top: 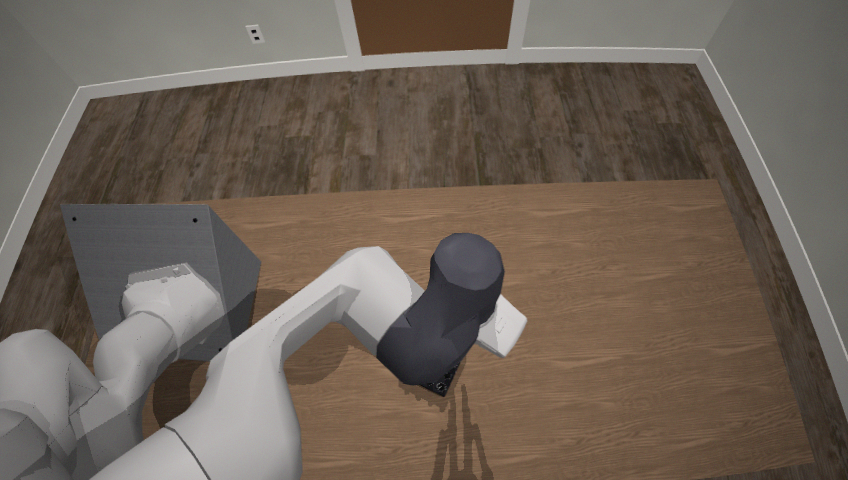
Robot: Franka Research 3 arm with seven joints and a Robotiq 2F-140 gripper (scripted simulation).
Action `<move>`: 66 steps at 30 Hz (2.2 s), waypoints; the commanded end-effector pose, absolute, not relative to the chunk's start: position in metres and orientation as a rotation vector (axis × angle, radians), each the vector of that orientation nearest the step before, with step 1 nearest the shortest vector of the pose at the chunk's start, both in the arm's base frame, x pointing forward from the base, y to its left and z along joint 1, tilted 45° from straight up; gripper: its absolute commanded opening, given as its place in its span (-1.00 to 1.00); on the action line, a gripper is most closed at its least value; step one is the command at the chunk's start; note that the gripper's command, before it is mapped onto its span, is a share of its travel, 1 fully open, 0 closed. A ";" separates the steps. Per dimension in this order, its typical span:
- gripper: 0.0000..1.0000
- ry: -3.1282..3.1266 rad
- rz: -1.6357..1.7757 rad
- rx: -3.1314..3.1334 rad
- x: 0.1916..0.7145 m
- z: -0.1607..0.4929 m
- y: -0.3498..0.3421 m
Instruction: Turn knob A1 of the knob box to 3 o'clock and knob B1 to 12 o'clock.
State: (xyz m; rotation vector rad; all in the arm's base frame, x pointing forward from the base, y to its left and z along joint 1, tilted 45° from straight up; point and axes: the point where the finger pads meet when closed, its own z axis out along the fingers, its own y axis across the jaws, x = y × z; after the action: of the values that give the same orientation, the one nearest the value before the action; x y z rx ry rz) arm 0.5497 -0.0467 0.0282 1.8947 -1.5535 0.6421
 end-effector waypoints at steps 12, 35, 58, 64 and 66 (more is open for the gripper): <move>-0.77 -1.213 0.491 2.077 0.550 0.032 -0.046; -0.77 -0.826 0.330 2.225 0.550 0.036 -0.043; -0.77 -0.459 0.178 2.310 0.551 0.039 -0.040; -0.77 -0.458 0.178 2.310 0.551 0.039 -0.040; -0.77 -0.458 0.178 2.310 0.551 0.039 -0.040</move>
State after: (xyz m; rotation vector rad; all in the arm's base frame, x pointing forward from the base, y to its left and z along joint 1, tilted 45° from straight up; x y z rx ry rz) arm 0.5503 -0.0397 0.0375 2.3016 -0.5236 0.2073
